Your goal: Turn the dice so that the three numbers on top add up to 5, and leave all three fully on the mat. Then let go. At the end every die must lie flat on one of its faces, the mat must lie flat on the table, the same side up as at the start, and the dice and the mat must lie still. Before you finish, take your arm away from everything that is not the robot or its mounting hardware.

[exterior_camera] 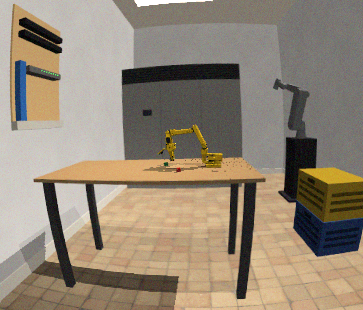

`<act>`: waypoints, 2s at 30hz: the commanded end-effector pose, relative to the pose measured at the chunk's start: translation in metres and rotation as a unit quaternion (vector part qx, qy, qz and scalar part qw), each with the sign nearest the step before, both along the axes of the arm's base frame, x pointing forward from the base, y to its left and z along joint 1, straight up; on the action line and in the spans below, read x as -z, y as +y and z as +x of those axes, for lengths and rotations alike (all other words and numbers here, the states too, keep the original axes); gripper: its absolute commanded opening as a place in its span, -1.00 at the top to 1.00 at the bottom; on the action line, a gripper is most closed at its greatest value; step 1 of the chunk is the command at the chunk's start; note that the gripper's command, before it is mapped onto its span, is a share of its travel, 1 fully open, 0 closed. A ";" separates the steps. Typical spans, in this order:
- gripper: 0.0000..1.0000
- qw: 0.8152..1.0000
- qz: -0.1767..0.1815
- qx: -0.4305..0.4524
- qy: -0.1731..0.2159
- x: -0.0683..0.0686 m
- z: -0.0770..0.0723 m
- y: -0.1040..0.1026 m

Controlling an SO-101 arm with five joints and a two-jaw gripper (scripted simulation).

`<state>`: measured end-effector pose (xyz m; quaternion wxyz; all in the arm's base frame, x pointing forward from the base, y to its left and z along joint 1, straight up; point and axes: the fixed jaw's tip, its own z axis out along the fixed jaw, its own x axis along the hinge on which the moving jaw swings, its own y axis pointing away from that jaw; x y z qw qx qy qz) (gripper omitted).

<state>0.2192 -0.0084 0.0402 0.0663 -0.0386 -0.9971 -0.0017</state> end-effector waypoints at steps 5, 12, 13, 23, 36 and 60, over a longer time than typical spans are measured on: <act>1.00 0.996 -0.006 0.013 -0.086 -0.020 0.014 0.002; 1.00 0.996 -0.006 0.013 -0.086 -0.020 0.014 0.002; 1.00 0.996 -0.006 0.013 -0.086 -0.020 0.014 0.002; 1.00 0.996 -0.006 0.013 -0.086 -0.019 0.014 0.002; 1.00 0.996 -0.006 0.013 -0.086 -0.014 0.014 0.002; 1.00 0.996 -0.006 0.013 -0.086 -0.006 0.014 0.002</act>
